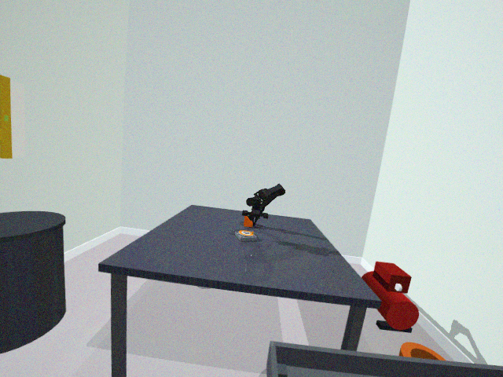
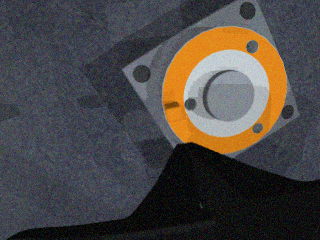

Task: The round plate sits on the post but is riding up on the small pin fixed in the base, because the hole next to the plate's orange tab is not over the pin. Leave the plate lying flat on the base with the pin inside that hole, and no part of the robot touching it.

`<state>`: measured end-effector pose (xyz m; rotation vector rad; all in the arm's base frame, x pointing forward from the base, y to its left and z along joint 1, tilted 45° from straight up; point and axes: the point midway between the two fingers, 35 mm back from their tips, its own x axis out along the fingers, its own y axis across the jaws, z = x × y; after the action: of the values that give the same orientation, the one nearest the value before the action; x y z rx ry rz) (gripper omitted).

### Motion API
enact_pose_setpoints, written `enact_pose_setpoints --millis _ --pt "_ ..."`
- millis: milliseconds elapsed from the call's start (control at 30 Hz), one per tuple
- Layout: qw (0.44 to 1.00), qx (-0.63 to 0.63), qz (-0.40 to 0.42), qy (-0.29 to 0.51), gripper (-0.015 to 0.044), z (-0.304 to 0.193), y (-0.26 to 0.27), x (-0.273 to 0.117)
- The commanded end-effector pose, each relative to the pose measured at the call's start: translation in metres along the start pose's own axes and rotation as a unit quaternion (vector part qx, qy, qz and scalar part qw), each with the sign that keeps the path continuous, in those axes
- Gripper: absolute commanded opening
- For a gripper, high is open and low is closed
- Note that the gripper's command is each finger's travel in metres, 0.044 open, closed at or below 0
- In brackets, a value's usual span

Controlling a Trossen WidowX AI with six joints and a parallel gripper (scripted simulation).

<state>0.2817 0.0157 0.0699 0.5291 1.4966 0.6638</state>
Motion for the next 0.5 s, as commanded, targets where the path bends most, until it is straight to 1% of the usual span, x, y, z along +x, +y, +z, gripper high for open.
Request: enact_pose_setpoints --millis 0,133,367,467 --pt "1.0 0.011 0.006 0.013 0.0 -0.008 -0.002 0.001" --pt "1.0 0.011 0.005 0.013 0.0 -0.008 -0.002 0.007" --pt "1.0 0.011 0.006 0.013 0.0 -0.009 -0.002 0.042" --pt "1.0 0.011 0.006 0.013 0.0 -0.01 -0.001 0.049"
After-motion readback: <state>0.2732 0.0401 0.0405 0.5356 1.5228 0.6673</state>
